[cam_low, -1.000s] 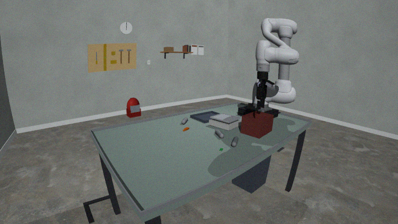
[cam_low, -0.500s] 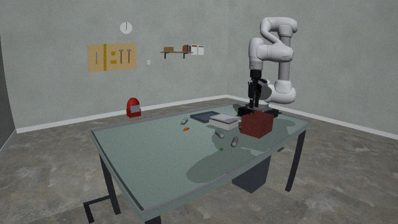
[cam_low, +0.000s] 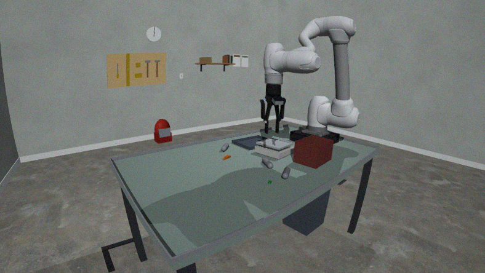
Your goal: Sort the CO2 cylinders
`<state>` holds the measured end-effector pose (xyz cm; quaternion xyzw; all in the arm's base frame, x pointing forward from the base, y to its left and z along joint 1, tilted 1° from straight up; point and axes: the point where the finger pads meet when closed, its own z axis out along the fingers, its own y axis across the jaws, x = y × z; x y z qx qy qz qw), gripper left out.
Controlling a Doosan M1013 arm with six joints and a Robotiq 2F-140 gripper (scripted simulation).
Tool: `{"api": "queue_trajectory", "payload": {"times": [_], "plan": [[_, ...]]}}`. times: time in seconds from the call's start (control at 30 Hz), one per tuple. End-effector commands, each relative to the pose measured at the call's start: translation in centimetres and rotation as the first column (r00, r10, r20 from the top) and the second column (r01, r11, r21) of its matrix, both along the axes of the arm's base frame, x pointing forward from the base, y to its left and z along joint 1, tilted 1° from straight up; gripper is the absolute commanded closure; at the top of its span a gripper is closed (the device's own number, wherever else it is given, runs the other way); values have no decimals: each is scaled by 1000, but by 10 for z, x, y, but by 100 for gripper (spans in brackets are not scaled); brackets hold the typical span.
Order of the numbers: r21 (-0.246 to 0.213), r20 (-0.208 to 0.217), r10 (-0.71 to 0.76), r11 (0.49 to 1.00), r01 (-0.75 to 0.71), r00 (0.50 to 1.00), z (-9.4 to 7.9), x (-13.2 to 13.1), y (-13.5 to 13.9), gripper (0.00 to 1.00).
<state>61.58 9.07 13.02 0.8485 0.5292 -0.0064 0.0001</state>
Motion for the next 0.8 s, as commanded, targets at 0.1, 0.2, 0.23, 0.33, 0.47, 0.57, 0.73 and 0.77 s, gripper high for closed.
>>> {"api": "queue_trajectory", "payload": {"times": [0.1,0.2,0.23,0.33,0.47,0.57,0.73,0.77], "plan": [[2,-1,1,1000,-1,1000,-21,16,-6,59],[2,-1,1,1000,-1,1000,-38,16,-6,59],[2,-1,1,1000,-1,1000,-45,16,-6,59],[2,-1,1,1000,-1,1000,-51,16,-6,59],[2,-2,1,1000,-1,1000,-80,16,-6,59],[2,-2,1,1000,-1,1000,-101,16,-6,59],[2,-2,1,1000,-1,1000,-131,15,-6,59],[2,-2,1,1000,-1,1000,-136,15,-6,59]]}}
